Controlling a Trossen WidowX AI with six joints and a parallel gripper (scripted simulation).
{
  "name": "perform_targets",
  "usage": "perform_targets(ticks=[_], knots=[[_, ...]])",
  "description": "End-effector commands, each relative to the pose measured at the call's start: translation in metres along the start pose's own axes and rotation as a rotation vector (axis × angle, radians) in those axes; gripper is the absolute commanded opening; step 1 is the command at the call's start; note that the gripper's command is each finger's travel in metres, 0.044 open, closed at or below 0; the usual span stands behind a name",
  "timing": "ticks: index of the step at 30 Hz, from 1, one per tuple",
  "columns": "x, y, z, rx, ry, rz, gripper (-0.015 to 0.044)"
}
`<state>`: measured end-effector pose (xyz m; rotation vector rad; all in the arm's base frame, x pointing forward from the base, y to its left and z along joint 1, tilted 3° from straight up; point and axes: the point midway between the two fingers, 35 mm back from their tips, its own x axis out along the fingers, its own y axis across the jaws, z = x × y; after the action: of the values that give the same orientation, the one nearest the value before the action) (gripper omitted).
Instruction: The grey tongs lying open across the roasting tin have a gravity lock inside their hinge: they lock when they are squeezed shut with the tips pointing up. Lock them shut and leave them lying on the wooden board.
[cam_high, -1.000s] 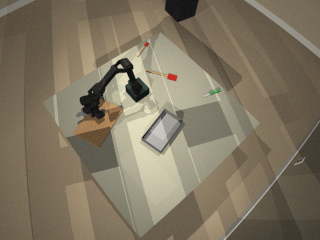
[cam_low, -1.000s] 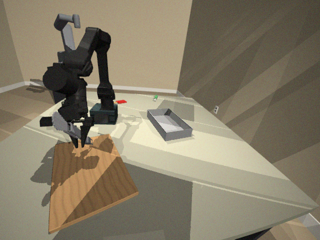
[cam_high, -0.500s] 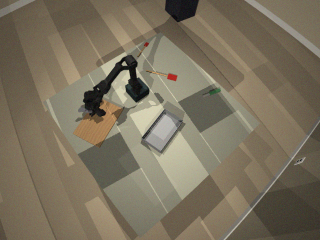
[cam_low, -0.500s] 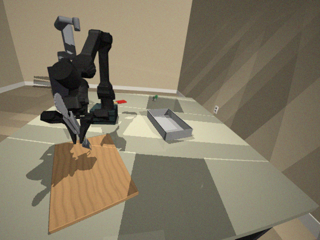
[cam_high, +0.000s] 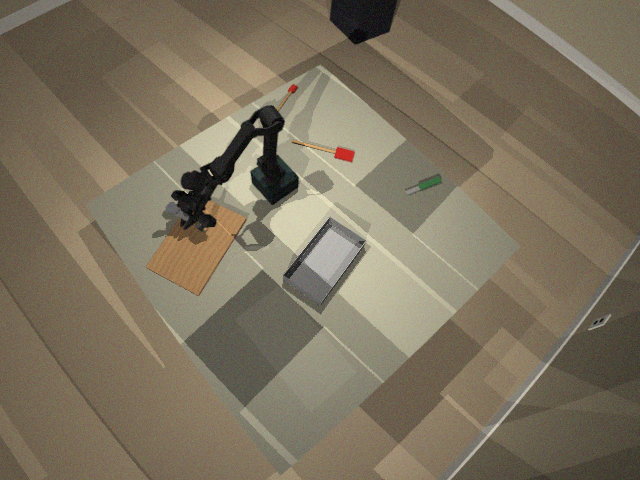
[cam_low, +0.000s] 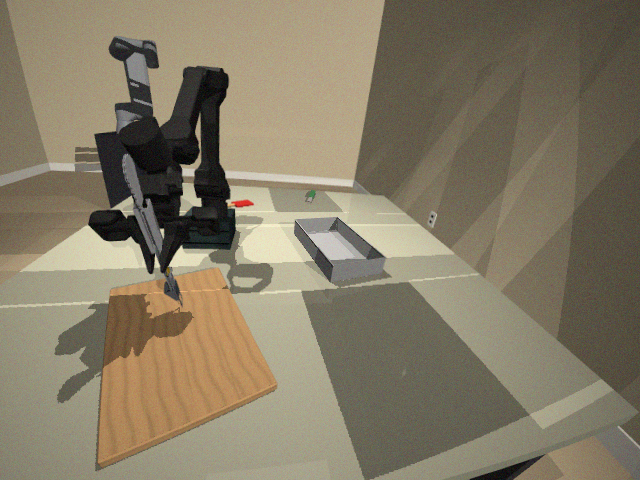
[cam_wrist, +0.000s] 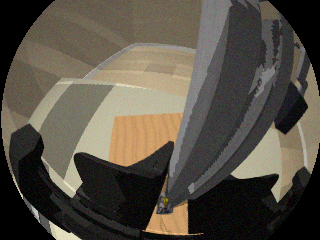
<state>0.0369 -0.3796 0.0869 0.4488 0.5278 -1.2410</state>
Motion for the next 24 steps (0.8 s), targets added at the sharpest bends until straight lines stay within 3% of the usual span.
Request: perform_targets(ticks=[1, 12, 24], knots=[[-0.011, 0.002, 0.006, -0.005, -0.088, 0.004, -0.015], [-0.036, 0.006, 0.003, -0.026, -0.26, 0.008, -0.015], [-0.037, 0.007, 0.003, -0.028, -0.27, 0.008, -0.015]])
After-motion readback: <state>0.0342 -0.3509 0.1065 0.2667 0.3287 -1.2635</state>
